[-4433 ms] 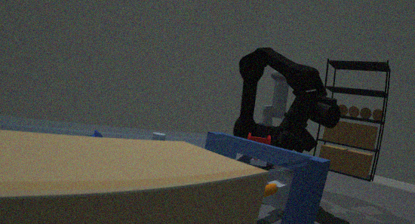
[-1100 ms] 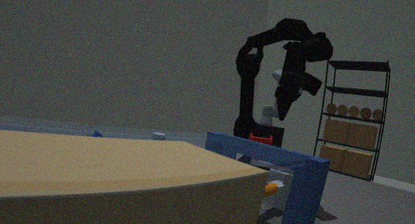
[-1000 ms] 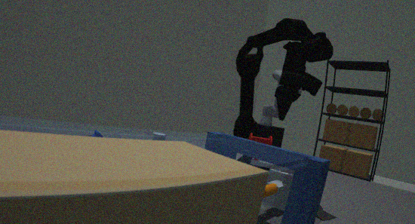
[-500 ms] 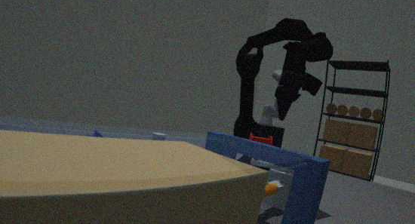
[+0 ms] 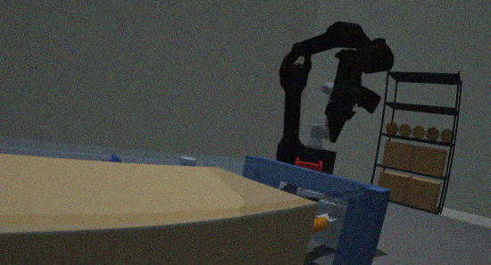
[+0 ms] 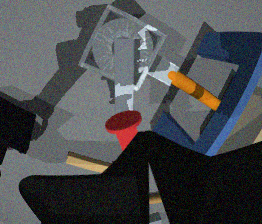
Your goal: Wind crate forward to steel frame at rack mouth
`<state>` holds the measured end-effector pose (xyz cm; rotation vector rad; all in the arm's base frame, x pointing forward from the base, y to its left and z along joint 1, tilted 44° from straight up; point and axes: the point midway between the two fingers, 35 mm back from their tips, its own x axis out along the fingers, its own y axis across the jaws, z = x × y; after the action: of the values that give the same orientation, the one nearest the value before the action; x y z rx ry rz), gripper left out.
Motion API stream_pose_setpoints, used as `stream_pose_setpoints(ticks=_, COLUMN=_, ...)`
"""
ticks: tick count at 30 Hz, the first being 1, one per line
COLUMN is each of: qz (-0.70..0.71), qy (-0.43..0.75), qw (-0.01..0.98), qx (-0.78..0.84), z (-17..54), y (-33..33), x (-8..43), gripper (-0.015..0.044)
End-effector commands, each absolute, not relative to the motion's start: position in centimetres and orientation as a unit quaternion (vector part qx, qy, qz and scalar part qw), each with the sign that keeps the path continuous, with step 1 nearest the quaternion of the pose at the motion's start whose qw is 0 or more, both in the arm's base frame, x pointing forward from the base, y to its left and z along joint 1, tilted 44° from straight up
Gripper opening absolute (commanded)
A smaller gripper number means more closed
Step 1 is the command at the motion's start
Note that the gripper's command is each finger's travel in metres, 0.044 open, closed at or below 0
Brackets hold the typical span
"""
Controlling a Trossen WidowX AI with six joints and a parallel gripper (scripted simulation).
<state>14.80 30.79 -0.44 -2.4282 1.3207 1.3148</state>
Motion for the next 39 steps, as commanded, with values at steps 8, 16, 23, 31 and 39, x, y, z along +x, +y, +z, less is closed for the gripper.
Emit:
stream_pose_setpoints(ticks=8, qz=0.429, qy=0.431, qw=0.040, qx=-0.793, z=-0.4, y=30.8, x=14.8, gripper=0.0000)
stream_pose_setpoints(ticks=16, qz=0.608, qy=0.440, qw=0.059, qx=-0.658, z=0.8, y=27.9, x=17.7, gripper=0.0184)
stream_pose_setpoints(ticks=23, qz=0.654, qy=0.430, qw=0.073, qx=-0.618, z=1.2, y=27.5, x=18.2, gripper=0.0367)
stream_pose_setpoints(ticks=31, qz=0.654, qy=0.430, qw=0.073, qx=-0.618, z=0.9, y=27.2, x=18.3, gripper=0.0440)
stream_pose_setpoints(ticks=39, qz=0.654, qy=0.430, qw=0.073, qx=-0.618, z=-0.1, y=26.4, x=18.5, gripper=0.0440)
